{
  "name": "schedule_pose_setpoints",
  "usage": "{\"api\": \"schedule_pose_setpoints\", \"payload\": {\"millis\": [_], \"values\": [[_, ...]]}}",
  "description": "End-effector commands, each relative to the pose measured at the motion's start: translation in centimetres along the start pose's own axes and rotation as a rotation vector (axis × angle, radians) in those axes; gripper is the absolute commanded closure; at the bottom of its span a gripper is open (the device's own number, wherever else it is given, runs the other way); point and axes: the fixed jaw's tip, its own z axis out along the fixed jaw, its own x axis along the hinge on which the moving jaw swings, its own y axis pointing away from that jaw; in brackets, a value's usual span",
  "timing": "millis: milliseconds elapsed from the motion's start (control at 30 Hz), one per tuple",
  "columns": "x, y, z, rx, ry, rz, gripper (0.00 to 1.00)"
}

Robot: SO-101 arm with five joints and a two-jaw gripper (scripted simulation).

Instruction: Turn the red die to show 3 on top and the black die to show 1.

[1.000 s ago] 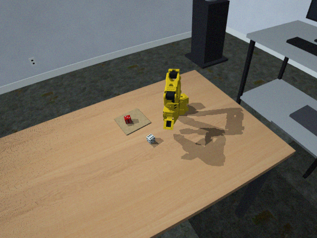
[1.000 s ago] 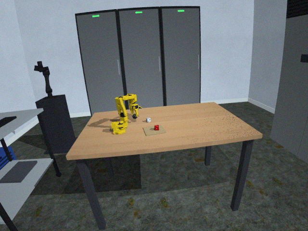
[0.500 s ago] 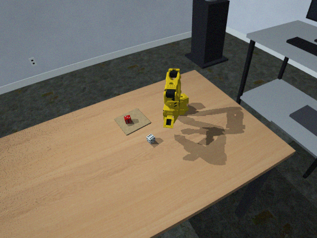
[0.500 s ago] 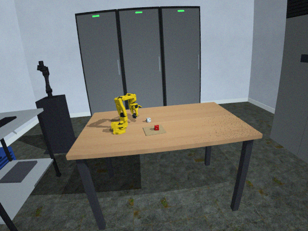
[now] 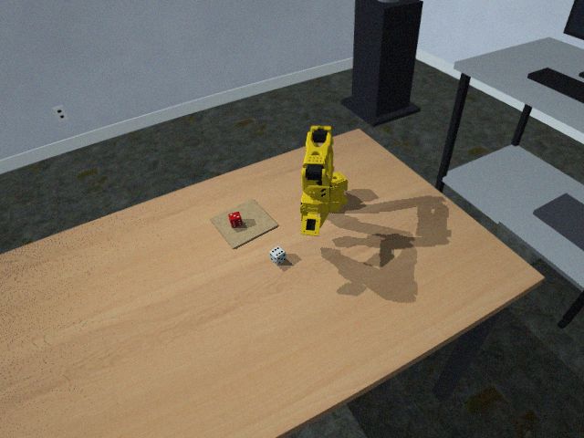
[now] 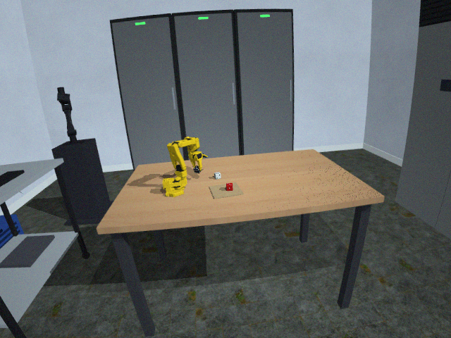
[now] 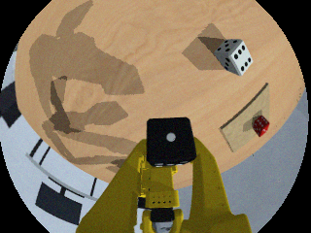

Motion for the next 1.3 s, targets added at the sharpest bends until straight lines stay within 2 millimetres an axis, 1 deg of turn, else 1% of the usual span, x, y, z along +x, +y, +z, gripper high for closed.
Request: {"api": "schedule_pose_setpoints", "payload": {"millis": [0,233,300,567,700,1033,1267], "values": [[-0.6,0.1,-0.5,-0.007,-0.083,0.002,1.00],[-1.6,0.0,-0.3,-0.017,-0.235,0.004,1.00],[-1.6,0.0,-0.3,-0.017,-0.235,0.004,1.00],[-2.6,-0.1,-0.3,-0.024,-0.401,0.006,1.00],[-2.8,-0.2,-0.3,-0.025,-0.433,0.006,1.00],[-2.9,-0.2,-0.3,-0.025,-0.450,0.006,1.00],[-3.7,-0.2,-0.2,-0.028,-0.560,0.007,1.00]]}}
